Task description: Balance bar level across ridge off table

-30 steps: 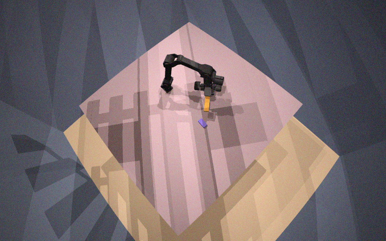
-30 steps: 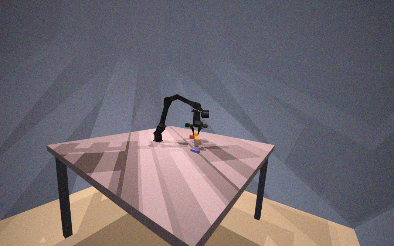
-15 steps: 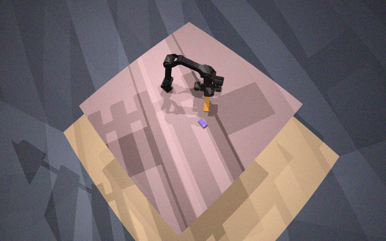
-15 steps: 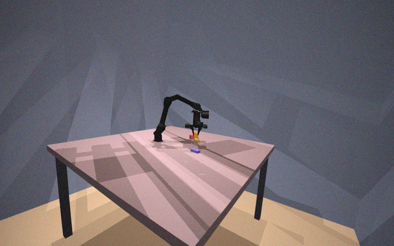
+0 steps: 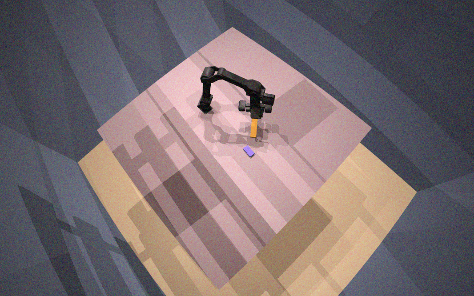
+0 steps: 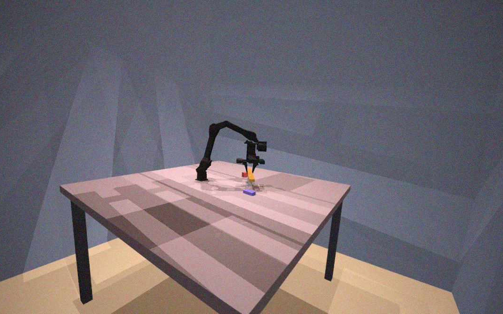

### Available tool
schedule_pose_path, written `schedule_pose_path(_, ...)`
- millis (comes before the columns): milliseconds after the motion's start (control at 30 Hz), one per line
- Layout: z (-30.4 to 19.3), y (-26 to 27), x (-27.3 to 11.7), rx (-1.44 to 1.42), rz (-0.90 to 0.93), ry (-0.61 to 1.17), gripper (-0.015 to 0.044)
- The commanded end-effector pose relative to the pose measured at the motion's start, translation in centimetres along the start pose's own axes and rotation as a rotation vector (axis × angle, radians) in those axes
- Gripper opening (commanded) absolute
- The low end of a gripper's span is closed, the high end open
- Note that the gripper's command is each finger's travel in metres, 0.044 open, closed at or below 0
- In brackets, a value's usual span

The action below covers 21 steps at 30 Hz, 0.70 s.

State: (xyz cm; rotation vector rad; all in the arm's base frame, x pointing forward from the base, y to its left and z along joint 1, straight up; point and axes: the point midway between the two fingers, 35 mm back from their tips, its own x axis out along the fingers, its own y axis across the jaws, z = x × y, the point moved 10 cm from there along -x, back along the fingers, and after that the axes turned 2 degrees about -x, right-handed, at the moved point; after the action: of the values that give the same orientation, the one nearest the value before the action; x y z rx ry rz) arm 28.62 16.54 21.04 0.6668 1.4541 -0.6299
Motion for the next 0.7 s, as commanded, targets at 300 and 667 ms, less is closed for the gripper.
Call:
schedule_pose_path(300, 0.02, 0.02, 0.13, 0.002, 0.002, 0.000, 0.0000)
schedule_pose_path(667, 0.02, 0.02, 0.23, 0.002, 0.002, 0.000, 0.0000)
